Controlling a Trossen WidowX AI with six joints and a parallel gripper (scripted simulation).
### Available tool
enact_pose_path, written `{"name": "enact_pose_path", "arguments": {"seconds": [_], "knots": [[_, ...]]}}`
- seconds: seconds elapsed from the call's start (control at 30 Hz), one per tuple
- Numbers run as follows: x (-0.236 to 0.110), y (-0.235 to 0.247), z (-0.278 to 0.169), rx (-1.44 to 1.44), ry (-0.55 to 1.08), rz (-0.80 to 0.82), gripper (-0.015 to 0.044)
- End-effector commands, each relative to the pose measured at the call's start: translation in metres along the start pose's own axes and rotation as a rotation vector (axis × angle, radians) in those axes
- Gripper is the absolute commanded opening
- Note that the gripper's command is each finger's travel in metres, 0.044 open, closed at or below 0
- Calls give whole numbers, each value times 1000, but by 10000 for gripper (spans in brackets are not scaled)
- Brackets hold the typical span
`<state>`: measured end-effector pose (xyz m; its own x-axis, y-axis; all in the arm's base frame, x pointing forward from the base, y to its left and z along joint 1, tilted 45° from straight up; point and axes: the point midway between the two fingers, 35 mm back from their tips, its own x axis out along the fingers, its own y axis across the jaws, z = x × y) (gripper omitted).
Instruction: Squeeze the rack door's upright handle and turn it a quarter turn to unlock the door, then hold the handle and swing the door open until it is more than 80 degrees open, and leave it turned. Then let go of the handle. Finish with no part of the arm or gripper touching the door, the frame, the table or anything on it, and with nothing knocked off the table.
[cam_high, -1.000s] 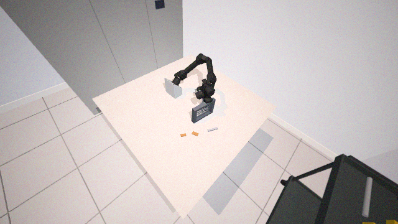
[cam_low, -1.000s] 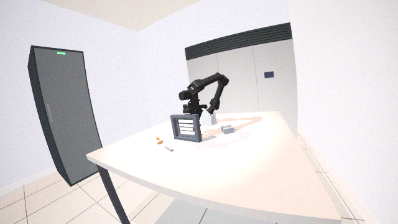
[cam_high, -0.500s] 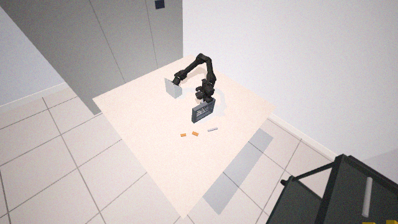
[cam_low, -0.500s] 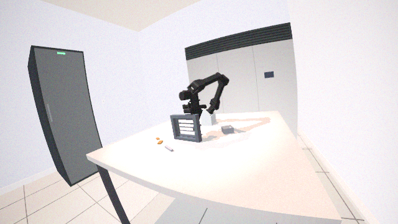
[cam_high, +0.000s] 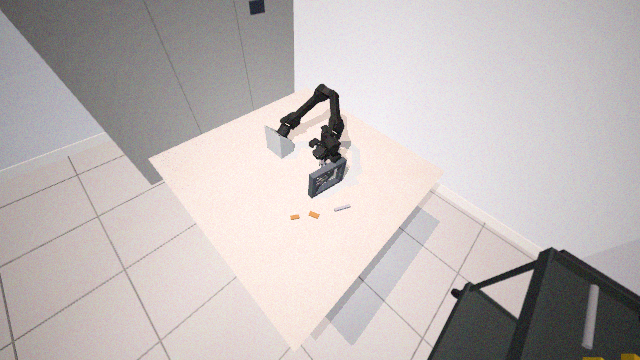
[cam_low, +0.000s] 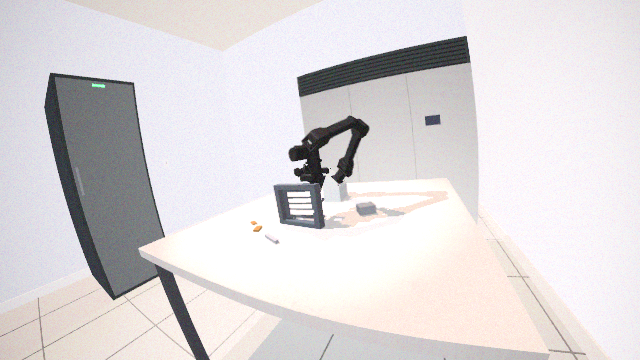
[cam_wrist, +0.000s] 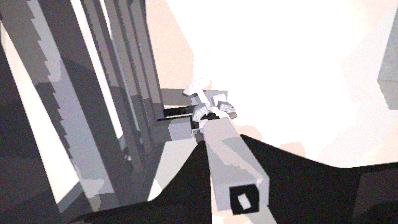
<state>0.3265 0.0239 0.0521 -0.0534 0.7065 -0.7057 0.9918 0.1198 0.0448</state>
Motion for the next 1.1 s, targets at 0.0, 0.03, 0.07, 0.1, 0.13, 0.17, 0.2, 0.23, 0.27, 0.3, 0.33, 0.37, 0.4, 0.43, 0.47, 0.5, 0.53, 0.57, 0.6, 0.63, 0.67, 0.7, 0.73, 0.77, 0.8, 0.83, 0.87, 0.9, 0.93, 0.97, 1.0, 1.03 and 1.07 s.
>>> {"name": "enact_pose_path", "arguments": {"seconds": [0.0, 0.03, 0.07, 0.1, 0.13, 0.17, 0.2, 0.23, 0.27, 0.3, 0.33, 0.37, 0.4, 0.43, 0.47, 0.5, 0.53, 0.57, 0.6, 0.63, 0.67, 0.7, 0.73, 0.77, 0.8, 0.83, 0.87, 0.9, 0.93, 0.97, 1.0, 1.03, 1.07], "knots": [[1, -4, 2, -96, -8, 5, 12], [1, -5, 3, -113, -8, 4, 12], [1, -7, 3, -130, -8, 4, 12], [1, -8, 4, -148, -8, 4, 12], [1, -10, 5, -165, -8, 4, 12], [1, -12, 5, -181, -8, 4, 12], [1, -13, 6, -198, -8, 4, 12], [1, -15, 7, -215, -8, 4, 12], [1, -17, 8, -232, -8, 4, 12], [1, -19, 9, -249, -8, 3, 12], [1, -21, 9, -266, -8, 3, 12], [1, -23, 10, -281, -8, 3, 12], [1, -25, 11, -297, -8, 3, 12], [1, -26, 12, -312, -8, 3, 12], [1, -28, 13, -327, -9, 3, 12], [1, -30, 14, -342, -9, 2, 12], [1, -32, 15, -357, -9, 2, 12], [1, -33, 16, -371, -9, 2, 12], [1, -35, 17, -386, -9, 2, 12], [1, -37, 18, -400, -9, 2, 12], [1, -39, 19, -414, -9, 2, 12], [1, -40, 21, -429, -9, 2, 12], [1, -42, 22, -443, -9, 1, 12], [1, -44, 23, -457, -9, 1, 12], [1, -45, 24, -471, -9, 1, 12], [1, -47, 25, -485, -9, 1, 12], [1, -49, 27, -499, -10, 1, 12], [1, -50, 28, -513, -10, 1, 12], [1, -52, 29, -527, -10, 1, 12], [1, -53, 31, -542, -10, 0, 12], [1, -55, 32, -557, -10, 0, 12], [1, -57, 34, -572, -10, 0, 12], [1, -58, 35, -587, -10, 0, 12]]}}
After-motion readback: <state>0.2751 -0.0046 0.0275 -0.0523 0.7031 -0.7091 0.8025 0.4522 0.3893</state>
